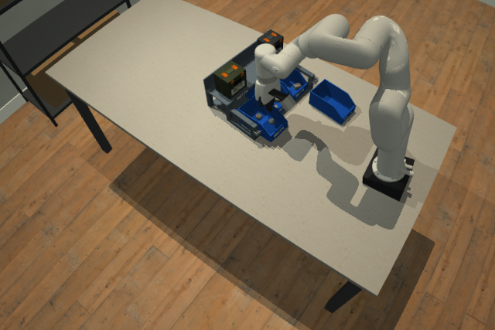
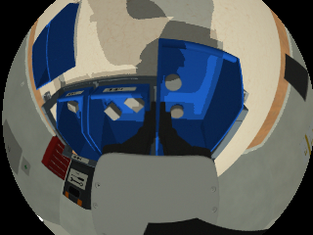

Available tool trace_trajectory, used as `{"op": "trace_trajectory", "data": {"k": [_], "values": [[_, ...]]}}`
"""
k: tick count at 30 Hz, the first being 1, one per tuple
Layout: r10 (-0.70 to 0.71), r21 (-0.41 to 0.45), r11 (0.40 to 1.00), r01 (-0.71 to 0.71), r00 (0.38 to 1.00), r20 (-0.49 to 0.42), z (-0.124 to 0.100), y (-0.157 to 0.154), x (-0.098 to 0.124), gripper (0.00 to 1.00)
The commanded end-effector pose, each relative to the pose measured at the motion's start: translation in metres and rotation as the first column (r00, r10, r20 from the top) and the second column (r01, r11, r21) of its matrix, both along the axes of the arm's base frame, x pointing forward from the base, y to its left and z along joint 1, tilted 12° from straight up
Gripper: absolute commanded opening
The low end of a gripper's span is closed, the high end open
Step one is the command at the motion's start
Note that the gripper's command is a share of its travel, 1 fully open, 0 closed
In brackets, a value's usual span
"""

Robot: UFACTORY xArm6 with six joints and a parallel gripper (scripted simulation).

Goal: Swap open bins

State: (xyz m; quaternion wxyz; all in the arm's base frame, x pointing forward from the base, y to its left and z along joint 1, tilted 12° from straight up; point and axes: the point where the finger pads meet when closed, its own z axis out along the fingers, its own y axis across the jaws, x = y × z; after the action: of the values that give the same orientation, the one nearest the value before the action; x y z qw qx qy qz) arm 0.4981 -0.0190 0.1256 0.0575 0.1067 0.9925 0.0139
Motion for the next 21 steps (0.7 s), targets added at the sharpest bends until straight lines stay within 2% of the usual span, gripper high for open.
{"op": "trace_trajectory", "data": {"k": [1,21], "values": [[0.000,0.000,1.000,0.000,1.000,0.006,0.002,0.000,0.003,0.00],[0.000,-0.002,1.000,0.000,1.000,0.014,0.004,-0.003,0.013,0.00]]}}
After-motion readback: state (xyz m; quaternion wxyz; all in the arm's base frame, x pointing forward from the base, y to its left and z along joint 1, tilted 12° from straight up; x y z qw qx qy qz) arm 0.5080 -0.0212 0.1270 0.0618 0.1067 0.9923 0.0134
